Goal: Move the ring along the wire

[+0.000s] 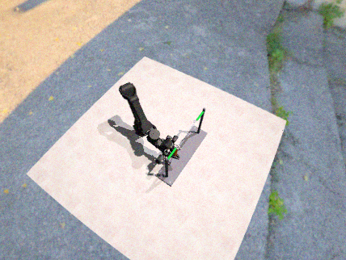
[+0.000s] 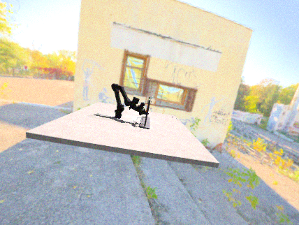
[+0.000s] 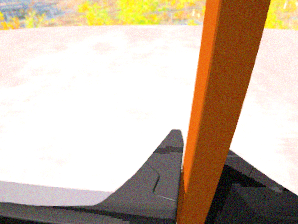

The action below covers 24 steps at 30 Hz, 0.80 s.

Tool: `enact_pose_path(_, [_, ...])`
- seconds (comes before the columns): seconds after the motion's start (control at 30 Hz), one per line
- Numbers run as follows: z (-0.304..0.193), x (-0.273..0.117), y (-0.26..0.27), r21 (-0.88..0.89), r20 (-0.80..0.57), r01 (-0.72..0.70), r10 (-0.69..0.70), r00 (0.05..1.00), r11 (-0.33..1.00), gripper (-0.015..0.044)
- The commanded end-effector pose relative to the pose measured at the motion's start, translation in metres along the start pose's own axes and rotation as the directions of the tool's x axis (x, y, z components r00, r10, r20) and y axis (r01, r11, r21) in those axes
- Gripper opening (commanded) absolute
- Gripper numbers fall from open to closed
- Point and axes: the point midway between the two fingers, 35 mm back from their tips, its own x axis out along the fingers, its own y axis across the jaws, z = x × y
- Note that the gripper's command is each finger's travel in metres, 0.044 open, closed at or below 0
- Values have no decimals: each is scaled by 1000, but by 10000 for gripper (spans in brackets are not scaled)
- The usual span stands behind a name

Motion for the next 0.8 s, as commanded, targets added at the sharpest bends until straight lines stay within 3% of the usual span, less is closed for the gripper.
enact_pose_path(0.0, [6,-2,5,11,-1,6,-6,1000,1000,-150])
enact_pose_path(0.4, [9,-15,23,94,-108,18,-8,994,995,-150])
enact_pose_path(0.77, [17,-34,59,296,-262,56,25,965,953,-150])
